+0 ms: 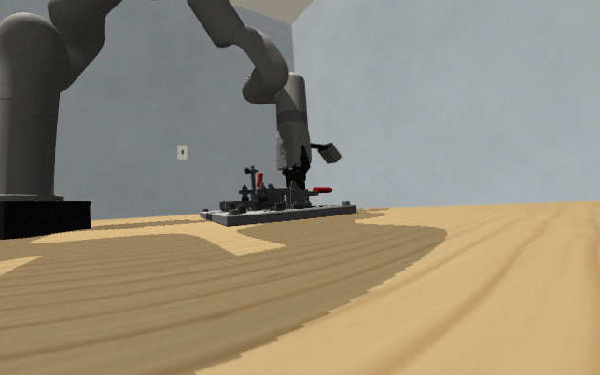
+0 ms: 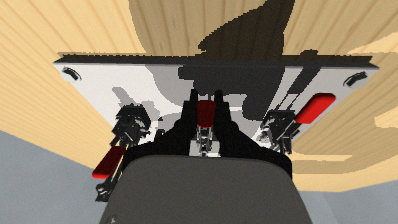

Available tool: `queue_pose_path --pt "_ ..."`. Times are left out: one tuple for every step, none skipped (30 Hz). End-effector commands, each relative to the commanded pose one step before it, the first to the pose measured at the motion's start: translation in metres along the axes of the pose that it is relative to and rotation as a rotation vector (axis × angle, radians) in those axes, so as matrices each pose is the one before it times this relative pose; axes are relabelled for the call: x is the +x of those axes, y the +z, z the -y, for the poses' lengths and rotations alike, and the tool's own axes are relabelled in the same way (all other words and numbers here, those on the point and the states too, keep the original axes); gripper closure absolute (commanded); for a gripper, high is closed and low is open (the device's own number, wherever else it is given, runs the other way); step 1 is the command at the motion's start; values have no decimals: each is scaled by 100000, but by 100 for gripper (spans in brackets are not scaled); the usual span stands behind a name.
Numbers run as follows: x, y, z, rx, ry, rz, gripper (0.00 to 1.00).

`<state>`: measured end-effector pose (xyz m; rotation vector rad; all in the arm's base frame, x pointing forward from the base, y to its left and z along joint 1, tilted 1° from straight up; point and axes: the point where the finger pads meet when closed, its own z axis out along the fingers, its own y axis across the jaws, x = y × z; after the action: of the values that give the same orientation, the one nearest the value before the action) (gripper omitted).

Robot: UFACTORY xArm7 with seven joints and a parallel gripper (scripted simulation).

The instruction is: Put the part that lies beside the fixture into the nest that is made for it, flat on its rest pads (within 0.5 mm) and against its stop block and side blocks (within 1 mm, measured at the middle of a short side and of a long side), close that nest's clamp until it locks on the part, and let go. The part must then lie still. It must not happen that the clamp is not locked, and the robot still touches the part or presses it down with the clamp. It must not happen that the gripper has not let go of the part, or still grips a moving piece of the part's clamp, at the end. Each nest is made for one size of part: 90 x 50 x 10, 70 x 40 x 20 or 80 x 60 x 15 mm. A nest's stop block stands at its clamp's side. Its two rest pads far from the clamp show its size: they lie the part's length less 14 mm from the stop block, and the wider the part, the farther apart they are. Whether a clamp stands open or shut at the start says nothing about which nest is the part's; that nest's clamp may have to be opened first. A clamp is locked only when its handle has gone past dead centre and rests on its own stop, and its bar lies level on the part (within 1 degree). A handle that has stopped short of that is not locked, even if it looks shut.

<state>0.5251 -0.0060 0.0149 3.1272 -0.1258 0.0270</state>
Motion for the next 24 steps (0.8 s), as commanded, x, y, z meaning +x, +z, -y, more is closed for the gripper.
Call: queue_pose_path --pt "129 -85 19 40 -11 -297 100" --pt "9 24 0 0 0 0 100" --pt "11 27 0 0 0 0 100" --pt "12 30 0 0 0 0 100" --pt "12 31 0 0 0 0 100" --pt "12 32 0 0 0 0 100" --pt "12 32 0 0 0 0 100" --pt "12 31 0 0 0 0 100" --pt "0 0 0 0 0 0 100" --pt "0 0 0 0 0 0 100" --pt "11 30 0 0 0 0 100" --pt "10 27 0 0 0 0 100" --pt "9 24 0 0 0 0 100" --pt "8 20 0 0 0 0 100" --pt "6 16 0 0 0 0 100" --pt "5 12 0 0 0 0 100" --pt "3 8 0 0 0 0 100" --pt "2 5 0 0 0 0 100" --pt "1 2 0 0 0 0 100" --pt "0 0 0 0 0 0 100" --pt "0 0 0 0 0 0 100" --pt "0 0 0 0 0 0 100" --pt "0 0 0 0 0 0 100" --pt "0 0 0 0 0 0 100"
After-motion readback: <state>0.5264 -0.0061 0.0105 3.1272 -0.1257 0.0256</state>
